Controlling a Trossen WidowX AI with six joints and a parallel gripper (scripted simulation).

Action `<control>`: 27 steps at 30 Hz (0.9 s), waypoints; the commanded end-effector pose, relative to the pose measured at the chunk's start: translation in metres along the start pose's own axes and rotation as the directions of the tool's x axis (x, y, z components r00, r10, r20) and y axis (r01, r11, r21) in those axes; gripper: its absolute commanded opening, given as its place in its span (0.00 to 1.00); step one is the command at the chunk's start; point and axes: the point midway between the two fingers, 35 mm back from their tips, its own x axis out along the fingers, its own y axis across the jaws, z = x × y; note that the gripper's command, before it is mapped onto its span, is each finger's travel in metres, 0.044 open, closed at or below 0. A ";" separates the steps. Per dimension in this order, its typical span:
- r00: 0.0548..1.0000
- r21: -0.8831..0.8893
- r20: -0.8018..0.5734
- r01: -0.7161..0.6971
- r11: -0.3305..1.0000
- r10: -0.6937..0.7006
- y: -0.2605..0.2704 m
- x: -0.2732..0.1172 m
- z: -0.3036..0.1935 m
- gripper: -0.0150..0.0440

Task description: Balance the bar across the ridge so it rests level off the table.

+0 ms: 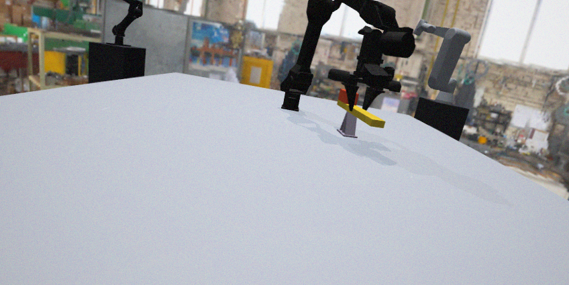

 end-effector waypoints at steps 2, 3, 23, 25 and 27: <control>1.000 0.000 0.000 0.000 1.000 0.000 0.000 0.000 0.000 0.25; 1.000 0.000 0.000 0.000 1.000 0.000 0.000 0.000 0.000 0.30; 1.000 0.000 0.000 0.000 1.000 0.000 0.000 0.000 0.000 0.54; 1.000 0.000 0.000 0.000 1.000 0.000 0.000 0.000 0.000 0.54; 1.000 0.000 0.000 0.000 1.000 0.000 0.000 0.000 0.000 0.54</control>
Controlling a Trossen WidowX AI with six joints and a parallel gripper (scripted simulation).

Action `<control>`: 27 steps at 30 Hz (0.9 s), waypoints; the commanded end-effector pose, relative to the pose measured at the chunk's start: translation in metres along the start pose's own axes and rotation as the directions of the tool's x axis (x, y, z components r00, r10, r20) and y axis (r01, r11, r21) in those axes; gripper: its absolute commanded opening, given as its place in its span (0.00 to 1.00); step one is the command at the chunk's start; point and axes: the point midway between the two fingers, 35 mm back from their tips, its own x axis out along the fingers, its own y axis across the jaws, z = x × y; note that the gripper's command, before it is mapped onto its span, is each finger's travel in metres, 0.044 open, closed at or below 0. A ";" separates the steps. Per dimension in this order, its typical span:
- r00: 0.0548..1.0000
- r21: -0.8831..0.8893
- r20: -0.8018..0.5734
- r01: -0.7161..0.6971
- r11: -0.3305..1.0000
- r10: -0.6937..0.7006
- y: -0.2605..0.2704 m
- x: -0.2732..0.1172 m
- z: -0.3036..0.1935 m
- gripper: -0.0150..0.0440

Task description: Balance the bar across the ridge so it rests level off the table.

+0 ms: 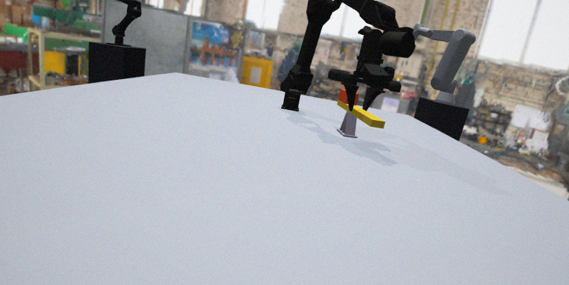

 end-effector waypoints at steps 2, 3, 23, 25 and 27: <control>1.000 0.000 0.000 0.000 1.000 0.000 0.000 0.000 0.000 0.54; 1.000 0.000 0.000 0.000 1.000 0.000 0.000 0.000 0.000 0.54; 1.000 0.000 0.000 0.000 1.000 0.000 0.000 0.000 0.000 0.55; 1.000 0.000 0.000 0.000 1.000 0.000 0.000 0.000 0.000 0.55; 1.000 0.000 0.000 0.000 1.000 0.000 0.000 0.000 0.000 0.57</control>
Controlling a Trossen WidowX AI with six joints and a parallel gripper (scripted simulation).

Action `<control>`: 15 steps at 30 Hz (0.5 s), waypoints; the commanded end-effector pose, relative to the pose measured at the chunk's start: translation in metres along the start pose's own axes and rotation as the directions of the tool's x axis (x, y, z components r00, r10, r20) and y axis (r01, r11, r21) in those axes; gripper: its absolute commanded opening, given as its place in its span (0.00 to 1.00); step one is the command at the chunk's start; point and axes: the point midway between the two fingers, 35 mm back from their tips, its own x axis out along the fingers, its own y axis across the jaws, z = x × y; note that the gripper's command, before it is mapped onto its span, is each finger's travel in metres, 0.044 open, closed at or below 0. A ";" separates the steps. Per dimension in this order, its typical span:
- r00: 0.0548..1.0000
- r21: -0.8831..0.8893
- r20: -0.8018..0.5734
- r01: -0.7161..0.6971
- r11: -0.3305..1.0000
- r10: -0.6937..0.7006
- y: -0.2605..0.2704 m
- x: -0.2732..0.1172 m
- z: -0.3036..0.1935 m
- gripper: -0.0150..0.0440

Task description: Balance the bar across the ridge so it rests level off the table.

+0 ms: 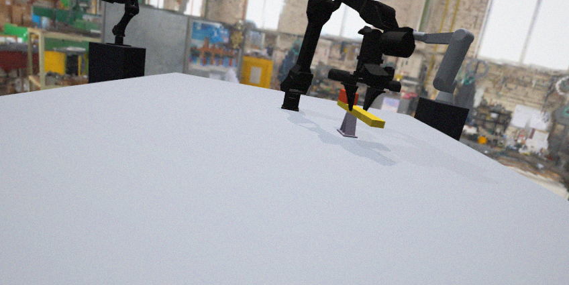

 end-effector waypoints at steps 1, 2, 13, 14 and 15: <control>1.000 0.000 0.000 0.000 1.000 0.000 0.000 0.000 0.000 0.57; 1.000 0.000 0.000 0.000 1.000 0.000 0.000 0.000 0.000 0.57; 1.000 0.000 0.000 0.000 1.000 0.000 0.000 0.000 0.000 0.70; 1.000 0.000 0.000 0.000 1.000 0.000 0.000 0.000 0.000 0.75; 1.000 0.000 0.000 0.000 1.000 0.000 0.000 0.000 0.000 0.79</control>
